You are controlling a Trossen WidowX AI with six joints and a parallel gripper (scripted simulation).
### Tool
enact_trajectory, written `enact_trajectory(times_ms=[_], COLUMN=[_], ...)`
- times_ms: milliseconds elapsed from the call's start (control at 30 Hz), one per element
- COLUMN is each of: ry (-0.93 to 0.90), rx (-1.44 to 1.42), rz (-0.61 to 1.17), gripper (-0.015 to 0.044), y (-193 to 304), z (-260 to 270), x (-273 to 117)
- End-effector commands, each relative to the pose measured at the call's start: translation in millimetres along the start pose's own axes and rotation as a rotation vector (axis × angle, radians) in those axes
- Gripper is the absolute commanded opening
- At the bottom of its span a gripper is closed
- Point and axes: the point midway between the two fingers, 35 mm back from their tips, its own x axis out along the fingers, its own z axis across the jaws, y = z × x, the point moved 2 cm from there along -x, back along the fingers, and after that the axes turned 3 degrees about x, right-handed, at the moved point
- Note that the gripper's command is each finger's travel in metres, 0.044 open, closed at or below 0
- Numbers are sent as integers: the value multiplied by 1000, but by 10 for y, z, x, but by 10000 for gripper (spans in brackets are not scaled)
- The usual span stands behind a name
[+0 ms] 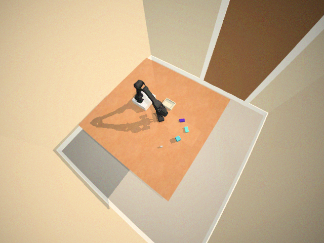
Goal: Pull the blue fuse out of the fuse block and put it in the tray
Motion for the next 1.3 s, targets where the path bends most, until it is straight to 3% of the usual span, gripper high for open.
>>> enact_trajectory(times_ms=[0,467,767,1267], ry=[-6,-6,-7,-7], rx=[-3,-3,-1,-2], rz=[10,10,5,6], gripper=[61,61,1,0], y=[18,18,11,10], z=[12,12,15,12], x=[61,67,56,10])
